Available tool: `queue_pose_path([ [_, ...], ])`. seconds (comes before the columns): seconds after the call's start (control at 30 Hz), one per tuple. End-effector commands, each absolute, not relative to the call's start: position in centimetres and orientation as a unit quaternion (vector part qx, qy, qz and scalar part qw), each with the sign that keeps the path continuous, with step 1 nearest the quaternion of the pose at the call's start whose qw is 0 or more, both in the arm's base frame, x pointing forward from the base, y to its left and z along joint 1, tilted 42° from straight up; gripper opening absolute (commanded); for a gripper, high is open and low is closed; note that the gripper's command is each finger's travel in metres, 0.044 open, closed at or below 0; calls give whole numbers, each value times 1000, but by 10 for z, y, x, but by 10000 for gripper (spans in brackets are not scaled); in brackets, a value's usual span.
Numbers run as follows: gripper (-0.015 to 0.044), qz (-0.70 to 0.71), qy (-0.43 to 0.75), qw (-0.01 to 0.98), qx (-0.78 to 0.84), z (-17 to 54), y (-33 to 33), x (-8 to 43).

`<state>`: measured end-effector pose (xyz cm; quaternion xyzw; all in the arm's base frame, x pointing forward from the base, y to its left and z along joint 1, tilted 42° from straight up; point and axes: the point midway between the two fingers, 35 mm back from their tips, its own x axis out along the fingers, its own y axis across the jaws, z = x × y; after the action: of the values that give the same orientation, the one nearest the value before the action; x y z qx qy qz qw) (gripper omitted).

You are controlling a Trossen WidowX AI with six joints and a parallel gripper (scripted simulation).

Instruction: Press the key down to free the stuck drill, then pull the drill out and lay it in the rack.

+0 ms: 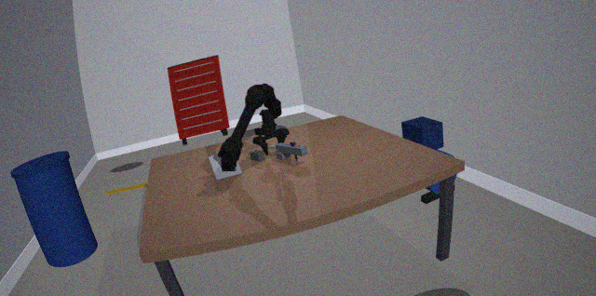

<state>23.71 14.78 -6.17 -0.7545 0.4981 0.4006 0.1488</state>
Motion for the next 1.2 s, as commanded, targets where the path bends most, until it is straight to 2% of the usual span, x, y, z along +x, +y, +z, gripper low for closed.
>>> queue_pose_path([
  [0.0,335,401,498,149,-754,-62,148,237],
  [0.33,73,401,498,149,-754,-62,148,237],
  [0.67,0,401,498,146,-755,-61,148,236],
  [1.17,0,401,498,144,-755,-61,150,233],
])
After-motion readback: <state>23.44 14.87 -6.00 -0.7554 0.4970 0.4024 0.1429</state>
